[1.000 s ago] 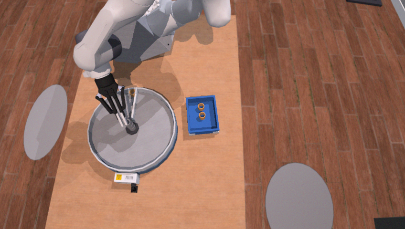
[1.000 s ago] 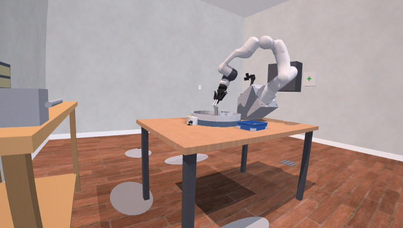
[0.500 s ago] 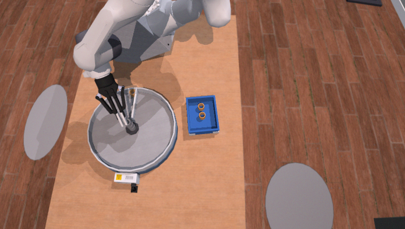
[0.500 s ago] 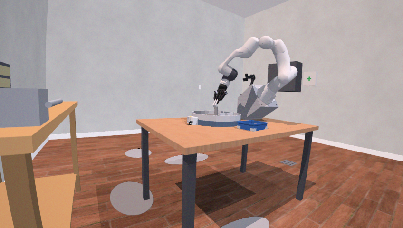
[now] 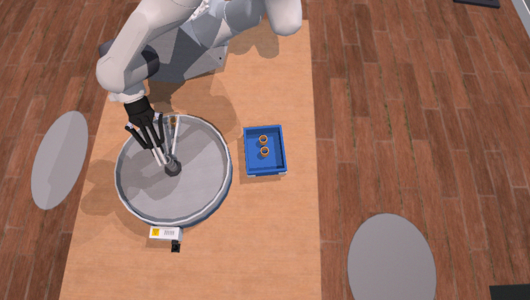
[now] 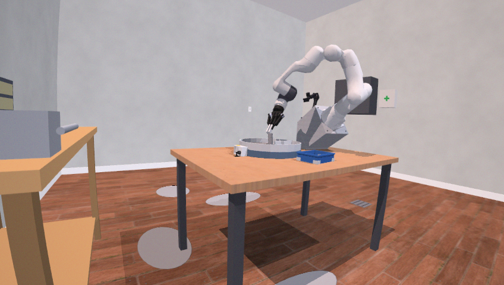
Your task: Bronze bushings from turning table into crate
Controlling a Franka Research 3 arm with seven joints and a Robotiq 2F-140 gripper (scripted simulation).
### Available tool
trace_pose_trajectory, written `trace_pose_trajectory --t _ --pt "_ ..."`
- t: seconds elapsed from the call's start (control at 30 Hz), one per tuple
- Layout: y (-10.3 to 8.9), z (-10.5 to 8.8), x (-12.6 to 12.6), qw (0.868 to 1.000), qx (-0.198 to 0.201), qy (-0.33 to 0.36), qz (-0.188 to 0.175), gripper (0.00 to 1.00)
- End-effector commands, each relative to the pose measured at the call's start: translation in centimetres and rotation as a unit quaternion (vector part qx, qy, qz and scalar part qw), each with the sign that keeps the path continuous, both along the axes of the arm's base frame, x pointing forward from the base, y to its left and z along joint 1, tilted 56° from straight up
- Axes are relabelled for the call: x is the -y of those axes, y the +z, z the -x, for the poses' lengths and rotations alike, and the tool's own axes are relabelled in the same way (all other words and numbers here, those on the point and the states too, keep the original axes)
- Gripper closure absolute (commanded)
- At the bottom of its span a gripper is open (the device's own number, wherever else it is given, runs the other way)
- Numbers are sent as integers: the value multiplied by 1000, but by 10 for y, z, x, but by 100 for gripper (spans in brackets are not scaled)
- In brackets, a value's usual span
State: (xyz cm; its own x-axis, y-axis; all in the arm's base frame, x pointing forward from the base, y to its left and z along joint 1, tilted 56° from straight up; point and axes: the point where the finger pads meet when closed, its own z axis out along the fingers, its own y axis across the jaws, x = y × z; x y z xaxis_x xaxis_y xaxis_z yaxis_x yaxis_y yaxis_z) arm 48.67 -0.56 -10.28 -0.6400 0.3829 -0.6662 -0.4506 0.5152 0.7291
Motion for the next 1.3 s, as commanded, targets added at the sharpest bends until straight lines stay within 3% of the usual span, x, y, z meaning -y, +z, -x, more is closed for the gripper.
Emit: trace_pose_trajectory --t 0.0,0.33,1.27 --pt "4 0 4 1000 1 -1 1 93" --pt "19 2 27 1000 1 -1 1 93" --pt "19 2 27 1000 1 -1 1 93"
